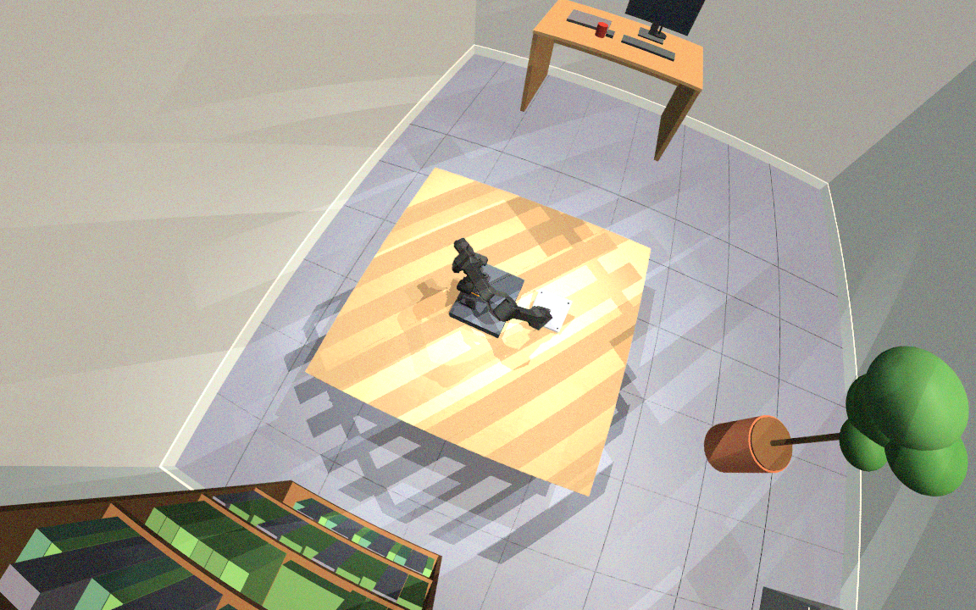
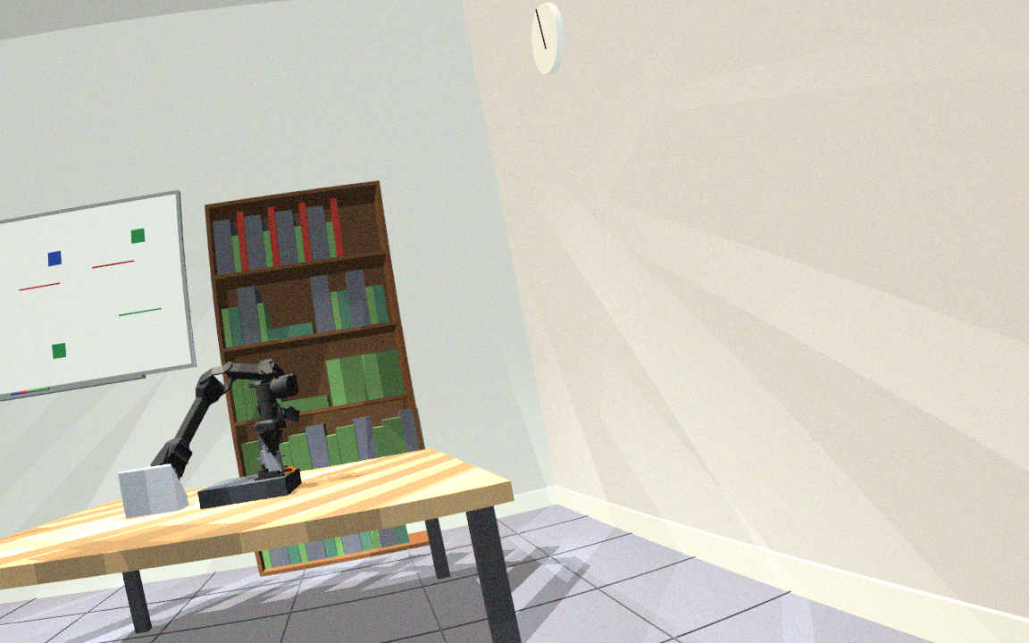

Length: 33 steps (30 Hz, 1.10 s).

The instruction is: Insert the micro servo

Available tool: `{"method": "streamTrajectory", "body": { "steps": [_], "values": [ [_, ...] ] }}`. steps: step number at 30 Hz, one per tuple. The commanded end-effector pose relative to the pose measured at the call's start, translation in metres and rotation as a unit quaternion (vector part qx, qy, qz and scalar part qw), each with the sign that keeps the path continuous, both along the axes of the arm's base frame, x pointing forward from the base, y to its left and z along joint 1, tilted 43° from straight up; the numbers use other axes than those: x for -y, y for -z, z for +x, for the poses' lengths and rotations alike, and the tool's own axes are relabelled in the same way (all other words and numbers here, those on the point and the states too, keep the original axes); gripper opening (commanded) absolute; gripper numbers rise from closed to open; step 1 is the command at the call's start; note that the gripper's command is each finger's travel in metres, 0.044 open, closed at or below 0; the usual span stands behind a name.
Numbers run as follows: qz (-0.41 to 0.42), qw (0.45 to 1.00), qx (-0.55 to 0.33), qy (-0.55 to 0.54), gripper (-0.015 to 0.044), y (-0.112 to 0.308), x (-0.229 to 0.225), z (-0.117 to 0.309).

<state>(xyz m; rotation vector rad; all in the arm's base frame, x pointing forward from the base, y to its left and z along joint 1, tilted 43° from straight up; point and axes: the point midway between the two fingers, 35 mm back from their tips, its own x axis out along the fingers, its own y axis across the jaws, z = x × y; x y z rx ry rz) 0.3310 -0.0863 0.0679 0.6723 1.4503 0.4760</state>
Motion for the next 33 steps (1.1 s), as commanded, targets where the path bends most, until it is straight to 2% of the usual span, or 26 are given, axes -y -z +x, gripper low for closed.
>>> {"method": "streamTrajectory", "body": {
  "steps": [1,33],
  "values": [
    [0.001,1.0,0.0,0.002,0.0,0.001,-0.002,0.001],
    [0.001,1.0,0.0,0.002,0.0,0.025,-0.023,0.003]
  ]
}}
